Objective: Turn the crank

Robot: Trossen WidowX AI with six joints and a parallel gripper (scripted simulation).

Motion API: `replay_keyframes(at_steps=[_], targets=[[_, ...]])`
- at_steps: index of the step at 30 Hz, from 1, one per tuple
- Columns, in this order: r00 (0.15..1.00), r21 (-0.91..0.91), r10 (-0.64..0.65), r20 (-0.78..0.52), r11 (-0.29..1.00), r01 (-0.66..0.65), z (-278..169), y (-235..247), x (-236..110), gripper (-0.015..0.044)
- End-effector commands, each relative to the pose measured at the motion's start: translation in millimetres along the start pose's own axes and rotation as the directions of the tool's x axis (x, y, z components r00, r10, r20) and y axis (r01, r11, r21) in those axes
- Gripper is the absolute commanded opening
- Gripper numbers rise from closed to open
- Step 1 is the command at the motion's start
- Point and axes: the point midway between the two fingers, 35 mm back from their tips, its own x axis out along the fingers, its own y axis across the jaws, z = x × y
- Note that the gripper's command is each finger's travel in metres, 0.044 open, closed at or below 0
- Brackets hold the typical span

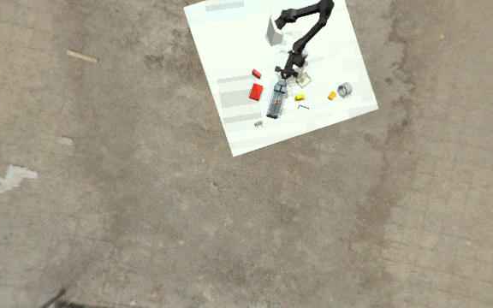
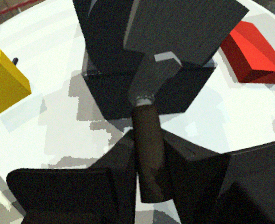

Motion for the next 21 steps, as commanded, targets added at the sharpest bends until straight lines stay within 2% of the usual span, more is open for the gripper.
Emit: replay_keyframes(at_steps=[1, 21], targets=[[1.0, -0.005, 0.022, 0.003, 1.0, -0.022, 1.9, 8.9, -2.3, 0.0], [1.0, -0.005, 0.022, 0.003, 1.0, -0.022, 3.3, 11.6, -4.0, 0.0]])
